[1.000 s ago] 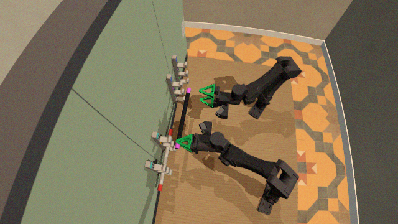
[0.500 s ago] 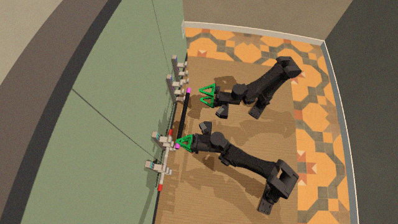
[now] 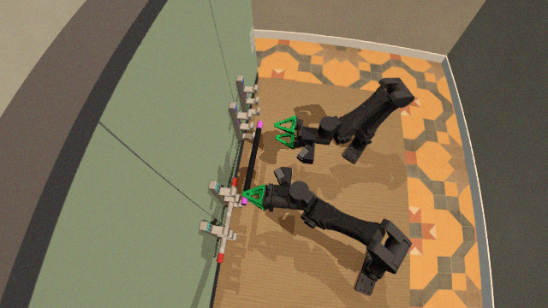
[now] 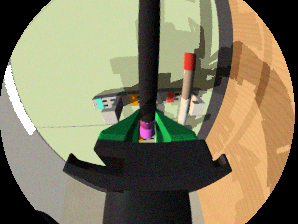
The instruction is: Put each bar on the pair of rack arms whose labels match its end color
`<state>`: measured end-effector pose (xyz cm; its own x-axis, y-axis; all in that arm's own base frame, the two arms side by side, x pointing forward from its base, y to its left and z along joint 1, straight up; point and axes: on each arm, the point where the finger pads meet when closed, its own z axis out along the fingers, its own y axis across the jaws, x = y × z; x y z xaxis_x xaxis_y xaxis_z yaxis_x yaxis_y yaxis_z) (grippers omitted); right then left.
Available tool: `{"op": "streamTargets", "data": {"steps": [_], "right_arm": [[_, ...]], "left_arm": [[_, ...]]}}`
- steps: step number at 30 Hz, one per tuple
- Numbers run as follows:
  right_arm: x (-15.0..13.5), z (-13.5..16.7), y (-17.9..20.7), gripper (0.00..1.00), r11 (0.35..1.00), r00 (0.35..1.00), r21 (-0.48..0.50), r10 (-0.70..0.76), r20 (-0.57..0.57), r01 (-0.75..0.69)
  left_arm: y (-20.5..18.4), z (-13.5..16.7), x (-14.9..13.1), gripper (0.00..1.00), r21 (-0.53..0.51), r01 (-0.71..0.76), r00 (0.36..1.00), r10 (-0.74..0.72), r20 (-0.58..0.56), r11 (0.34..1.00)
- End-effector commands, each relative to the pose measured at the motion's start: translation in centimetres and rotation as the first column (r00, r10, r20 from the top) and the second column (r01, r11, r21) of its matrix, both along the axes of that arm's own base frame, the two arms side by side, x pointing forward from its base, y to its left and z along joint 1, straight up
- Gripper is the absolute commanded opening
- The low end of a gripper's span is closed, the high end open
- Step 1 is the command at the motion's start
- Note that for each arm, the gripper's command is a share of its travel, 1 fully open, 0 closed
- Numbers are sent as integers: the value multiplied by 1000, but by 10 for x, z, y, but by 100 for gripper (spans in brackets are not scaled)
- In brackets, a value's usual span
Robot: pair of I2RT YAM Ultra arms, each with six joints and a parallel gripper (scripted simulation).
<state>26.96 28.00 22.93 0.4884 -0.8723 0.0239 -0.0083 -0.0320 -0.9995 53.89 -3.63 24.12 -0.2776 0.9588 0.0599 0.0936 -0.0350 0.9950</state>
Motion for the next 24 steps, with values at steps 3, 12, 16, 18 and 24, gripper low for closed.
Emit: {"op": "streamTargets", "data": {"steps": [3, 12, 16, 18, 24], "right_arm": [[-3, 4, 2, 100, 999, 1000, 32, 5, 8, -5], [-4, 3, 2, 100, 999, 1000, 32, 5, 8, -5], [-4, 3, 2, 100, 999, 1000, 32, 5, 8, -5], [-3, 3, 3, 100, 999, 1000, 32, 5, 8, -5], [3, 2, 5, 100, 999, 1000, 32, 5, 8, -5]], "left_arm": [[2, 39, 0, 0, -35, 1, 996, 2, 94, 999], [3, 42, 0, 0, -35, 1, 996, 2, 94, 999], [3, 43, -1, 0, -35, 1, 996, 2, 94, 999], [3, 44, -1, 0, -35, 1, 996, 2, 94, 999], [4, 47, -1, 0, -35, 1, 996, 2, 94, 999]]}}
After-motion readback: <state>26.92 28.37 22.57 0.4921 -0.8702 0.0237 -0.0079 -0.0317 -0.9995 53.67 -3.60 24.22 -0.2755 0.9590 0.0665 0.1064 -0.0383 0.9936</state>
